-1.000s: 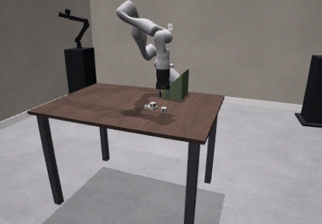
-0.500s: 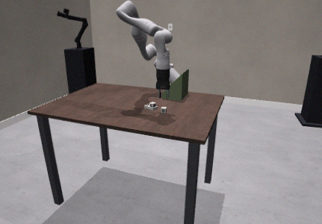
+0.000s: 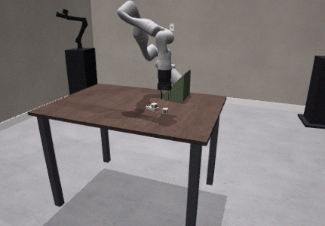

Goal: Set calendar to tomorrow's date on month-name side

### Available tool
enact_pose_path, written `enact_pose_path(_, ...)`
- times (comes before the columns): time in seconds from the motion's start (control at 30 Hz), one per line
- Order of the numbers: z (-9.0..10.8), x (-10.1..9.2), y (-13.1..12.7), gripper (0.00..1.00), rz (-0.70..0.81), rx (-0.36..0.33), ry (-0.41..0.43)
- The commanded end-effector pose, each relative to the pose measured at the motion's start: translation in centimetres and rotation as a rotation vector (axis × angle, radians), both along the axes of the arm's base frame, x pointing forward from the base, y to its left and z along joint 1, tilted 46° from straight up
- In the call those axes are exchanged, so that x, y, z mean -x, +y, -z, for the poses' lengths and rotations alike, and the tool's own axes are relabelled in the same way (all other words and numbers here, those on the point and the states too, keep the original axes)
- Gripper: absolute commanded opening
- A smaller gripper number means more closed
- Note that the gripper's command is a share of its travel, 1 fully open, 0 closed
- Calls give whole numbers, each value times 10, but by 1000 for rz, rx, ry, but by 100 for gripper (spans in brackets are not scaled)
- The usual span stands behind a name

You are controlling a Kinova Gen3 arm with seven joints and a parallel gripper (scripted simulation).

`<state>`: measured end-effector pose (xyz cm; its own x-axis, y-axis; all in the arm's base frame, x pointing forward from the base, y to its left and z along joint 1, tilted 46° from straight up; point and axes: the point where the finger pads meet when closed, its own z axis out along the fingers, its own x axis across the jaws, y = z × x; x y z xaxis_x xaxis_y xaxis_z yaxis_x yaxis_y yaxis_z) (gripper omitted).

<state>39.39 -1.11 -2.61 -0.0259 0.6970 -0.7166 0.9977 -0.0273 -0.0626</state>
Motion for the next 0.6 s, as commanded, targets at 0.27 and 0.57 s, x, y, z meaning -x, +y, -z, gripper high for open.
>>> enact_pose_path(0.27,0,0,0,87,-1,-1,-1)
enact_pose_path(0.57,5,0,-4,87,-1,-1,-2)
